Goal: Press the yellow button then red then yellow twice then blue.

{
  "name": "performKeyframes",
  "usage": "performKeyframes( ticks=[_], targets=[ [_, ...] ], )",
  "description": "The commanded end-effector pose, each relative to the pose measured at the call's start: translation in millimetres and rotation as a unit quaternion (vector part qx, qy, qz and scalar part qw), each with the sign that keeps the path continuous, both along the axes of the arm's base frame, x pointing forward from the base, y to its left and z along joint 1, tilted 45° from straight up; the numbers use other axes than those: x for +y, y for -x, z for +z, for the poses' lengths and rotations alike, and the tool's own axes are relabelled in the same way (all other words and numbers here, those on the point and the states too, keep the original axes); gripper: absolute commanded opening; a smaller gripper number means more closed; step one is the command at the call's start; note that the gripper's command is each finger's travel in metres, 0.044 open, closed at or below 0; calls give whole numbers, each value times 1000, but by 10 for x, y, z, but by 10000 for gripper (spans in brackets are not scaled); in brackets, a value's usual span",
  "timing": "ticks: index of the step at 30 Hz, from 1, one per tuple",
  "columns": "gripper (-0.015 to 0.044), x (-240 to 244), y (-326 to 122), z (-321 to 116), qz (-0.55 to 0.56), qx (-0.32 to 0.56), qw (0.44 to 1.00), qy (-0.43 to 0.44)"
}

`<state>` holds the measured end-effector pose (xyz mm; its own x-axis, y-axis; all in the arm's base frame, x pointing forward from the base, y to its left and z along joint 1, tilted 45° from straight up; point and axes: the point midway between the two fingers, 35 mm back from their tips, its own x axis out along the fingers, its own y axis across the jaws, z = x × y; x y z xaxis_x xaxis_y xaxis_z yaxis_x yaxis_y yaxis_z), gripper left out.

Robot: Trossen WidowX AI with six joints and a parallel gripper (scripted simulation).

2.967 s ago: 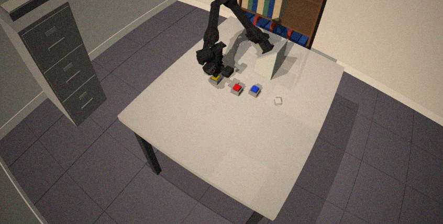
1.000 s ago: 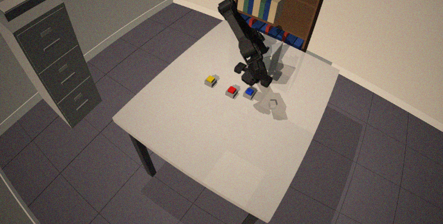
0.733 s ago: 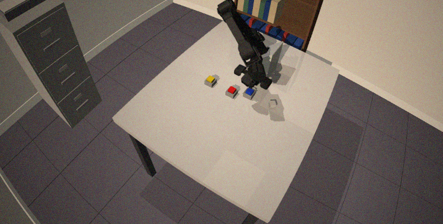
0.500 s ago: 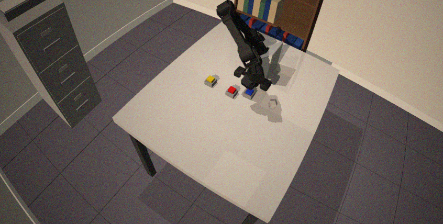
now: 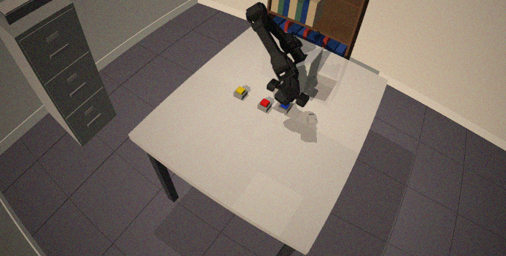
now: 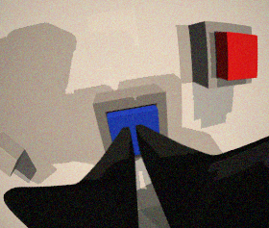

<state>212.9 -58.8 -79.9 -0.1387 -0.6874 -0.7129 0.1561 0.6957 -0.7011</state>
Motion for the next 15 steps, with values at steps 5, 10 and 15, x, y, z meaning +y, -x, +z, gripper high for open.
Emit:
performKeyframes(
  ticks=[5, 10, 15],
  targets=[
    [20, -22, 29, -8, 0, 4, 1000, 2],
    [20, -22, 29, -8, 0, 4, 1000, 2],
    [20, 8, 8, 10, 0, 2, 1000, 0]
  ],
)
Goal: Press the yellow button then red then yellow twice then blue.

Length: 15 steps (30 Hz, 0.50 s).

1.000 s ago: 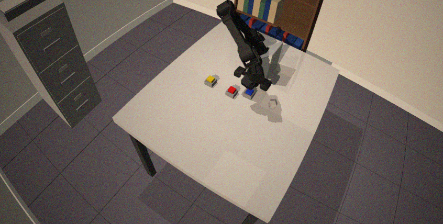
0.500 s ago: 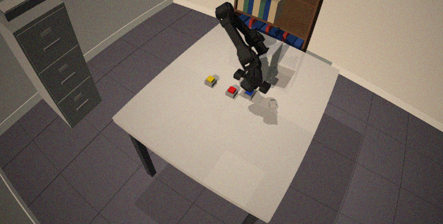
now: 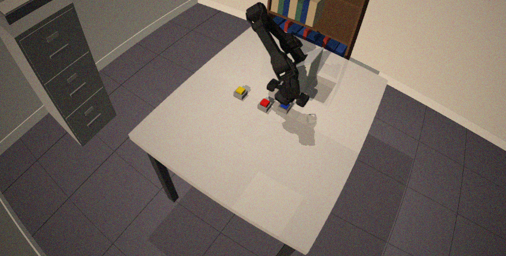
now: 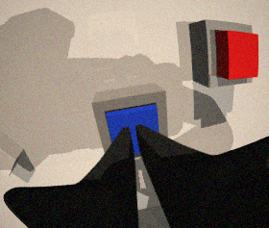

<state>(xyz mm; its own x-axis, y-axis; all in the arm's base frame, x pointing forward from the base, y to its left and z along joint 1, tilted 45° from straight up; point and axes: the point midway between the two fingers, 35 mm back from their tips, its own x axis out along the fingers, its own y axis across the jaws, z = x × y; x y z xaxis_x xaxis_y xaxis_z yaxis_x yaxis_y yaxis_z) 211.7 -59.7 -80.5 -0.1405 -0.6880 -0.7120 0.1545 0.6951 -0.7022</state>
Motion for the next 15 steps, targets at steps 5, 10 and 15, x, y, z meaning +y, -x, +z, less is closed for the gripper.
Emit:
performKeyframes(
  ticks=[5, 10, 15],
  targets=[
    [20, 225, -34, 238, 0, 3, 1000, 1],
    [125, 458, -218, 149, 1, 2, 1000, -3],
    [256, 986, -488, -69, 2, 1, 1000, -8]
  ],
)
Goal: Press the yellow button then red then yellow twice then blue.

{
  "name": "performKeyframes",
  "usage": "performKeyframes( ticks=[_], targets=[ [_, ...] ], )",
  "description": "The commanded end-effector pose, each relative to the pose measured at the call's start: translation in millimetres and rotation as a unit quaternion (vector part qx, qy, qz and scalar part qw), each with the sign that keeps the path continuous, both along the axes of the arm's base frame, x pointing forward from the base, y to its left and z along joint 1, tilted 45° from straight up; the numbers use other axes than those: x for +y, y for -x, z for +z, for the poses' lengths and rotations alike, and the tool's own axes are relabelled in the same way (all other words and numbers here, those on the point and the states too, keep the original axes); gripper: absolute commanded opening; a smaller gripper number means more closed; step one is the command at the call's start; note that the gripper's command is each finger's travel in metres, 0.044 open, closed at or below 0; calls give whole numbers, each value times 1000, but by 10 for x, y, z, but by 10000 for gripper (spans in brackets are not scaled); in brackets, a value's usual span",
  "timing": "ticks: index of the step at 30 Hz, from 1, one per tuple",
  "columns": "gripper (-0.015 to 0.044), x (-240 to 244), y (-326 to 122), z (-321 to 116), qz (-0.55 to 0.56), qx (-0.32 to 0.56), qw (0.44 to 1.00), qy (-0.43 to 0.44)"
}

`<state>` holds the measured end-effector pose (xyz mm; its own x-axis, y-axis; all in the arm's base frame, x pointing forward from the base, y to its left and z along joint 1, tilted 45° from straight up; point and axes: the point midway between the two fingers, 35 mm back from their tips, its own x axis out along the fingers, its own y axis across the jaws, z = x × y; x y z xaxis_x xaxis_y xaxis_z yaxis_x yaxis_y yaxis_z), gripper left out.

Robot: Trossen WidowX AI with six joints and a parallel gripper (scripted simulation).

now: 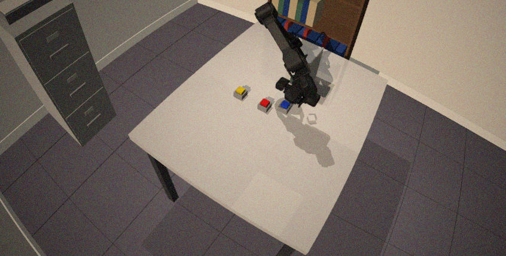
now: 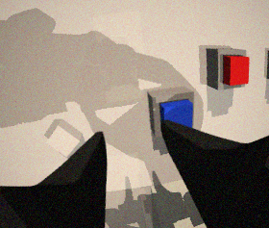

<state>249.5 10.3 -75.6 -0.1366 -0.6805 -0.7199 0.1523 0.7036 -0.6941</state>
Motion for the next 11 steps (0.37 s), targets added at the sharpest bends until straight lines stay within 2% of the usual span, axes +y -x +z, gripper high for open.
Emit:
performKeyframes(
  ticks=[1, 6, 11],
  targets=[
    [283, 396, -146, -167, 0, 1, 1000, -3],
    [400, 931, -226, -416, -2, 1, 1000, 1],
    [400, 1001, -225, -451, -2, 1, 1000, 1]
  ],
)
